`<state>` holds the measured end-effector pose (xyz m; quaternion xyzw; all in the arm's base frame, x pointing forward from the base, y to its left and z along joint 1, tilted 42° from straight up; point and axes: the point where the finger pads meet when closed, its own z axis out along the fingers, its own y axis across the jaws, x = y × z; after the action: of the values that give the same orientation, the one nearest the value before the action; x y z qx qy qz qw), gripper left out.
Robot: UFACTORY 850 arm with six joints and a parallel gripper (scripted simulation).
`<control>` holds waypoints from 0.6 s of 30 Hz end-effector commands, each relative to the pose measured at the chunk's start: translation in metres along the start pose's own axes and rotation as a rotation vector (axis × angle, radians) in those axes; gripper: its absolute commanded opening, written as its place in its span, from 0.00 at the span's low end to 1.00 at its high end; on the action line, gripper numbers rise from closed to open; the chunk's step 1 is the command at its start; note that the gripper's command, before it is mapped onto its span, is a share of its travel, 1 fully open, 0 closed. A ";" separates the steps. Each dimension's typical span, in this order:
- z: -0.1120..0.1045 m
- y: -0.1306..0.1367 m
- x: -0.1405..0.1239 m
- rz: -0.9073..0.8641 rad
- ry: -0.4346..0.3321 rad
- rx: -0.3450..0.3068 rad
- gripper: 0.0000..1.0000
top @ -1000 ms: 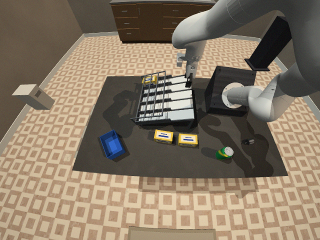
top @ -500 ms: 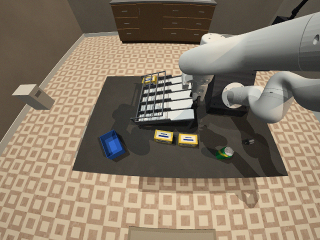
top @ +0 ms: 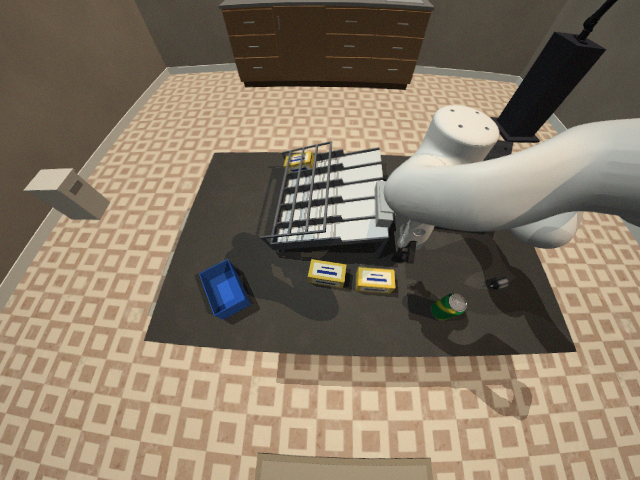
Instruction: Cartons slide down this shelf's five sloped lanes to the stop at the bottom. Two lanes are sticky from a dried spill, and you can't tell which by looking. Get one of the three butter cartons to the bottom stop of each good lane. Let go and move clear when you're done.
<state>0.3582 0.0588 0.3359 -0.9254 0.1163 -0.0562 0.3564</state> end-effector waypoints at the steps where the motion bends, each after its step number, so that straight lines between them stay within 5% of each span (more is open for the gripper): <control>1: -0.001 -0.003 0.000 0.001 0.001 -0.004 0.90; 18: 0.060 0.000 0.001 -0.002 0.002 0.002 0.90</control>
<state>0.3670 0.0931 0.2956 -0.9254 0.1159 -0.0555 0.3566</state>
